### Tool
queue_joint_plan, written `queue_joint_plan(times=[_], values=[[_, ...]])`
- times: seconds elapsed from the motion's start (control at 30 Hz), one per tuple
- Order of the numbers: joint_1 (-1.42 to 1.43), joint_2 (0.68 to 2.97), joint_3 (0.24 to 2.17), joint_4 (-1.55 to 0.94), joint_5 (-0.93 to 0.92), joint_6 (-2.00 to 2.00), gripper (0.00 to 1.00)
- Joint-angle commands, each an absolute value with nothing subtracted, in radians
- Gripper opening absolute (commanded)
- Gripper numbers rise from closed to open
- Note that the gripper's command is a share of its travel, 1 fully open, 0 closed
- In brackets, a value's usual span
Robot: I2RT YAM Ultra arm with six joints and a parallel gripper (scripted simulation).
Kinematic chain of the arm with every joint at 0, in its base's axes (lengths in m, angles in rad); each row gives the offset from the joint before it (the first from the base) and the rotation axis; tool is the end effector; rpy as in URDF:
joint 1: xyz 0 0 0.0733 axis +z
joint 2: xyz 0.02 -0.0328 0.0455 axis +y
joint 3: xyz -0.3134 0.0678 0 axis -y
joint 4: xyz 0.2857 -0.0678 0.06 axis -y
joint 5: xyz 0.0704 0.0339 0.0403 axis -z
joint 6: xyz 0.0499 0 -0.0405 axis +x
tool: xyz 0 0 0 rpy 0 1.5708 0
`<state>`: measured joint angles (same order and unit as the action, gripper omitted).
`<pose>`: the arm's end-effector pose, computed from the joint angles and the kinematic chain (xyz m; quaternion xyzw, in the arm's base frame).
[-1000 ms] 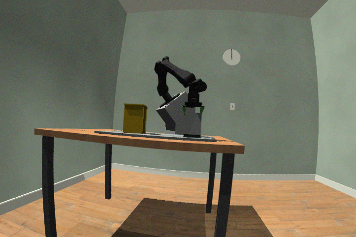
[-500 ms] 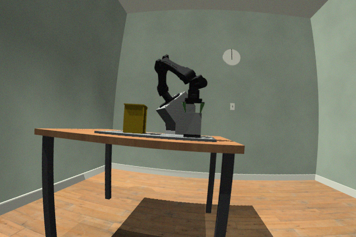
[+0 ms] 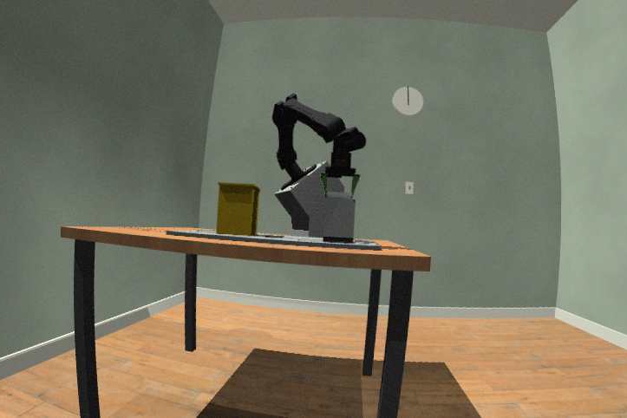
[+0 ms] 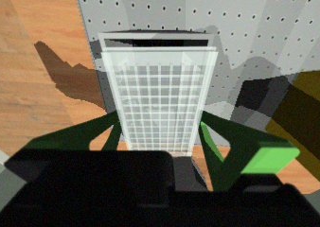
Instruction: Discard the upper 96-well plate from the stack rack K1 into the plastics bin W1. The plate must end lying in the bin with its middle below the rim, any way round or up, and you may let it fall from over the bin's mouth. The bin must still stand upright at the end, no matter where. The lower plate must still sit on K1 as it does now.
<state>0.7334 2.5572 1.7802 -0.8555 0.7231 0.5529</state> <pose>0.4079 0.3246 0.0266 -0.0951 0.9301 -0.3002 0.1889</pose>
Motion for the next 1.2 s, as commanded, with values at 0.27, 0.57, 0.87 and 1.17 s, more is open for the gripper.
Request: queue_joint_plan(times=[0.27,0.57,0.87,1.17], values=[[0.788,2.517,1.857,-0.946,0.734,0.599,0.00],[0.807,2.498,1.864,-0.988,0.728,0.624,0.00],[0.827,2.497,1.904,-1.047,0.723,0.651,0.00],[0.843,2.491,1.930,-1.093,0.720,0.673,0.00]])
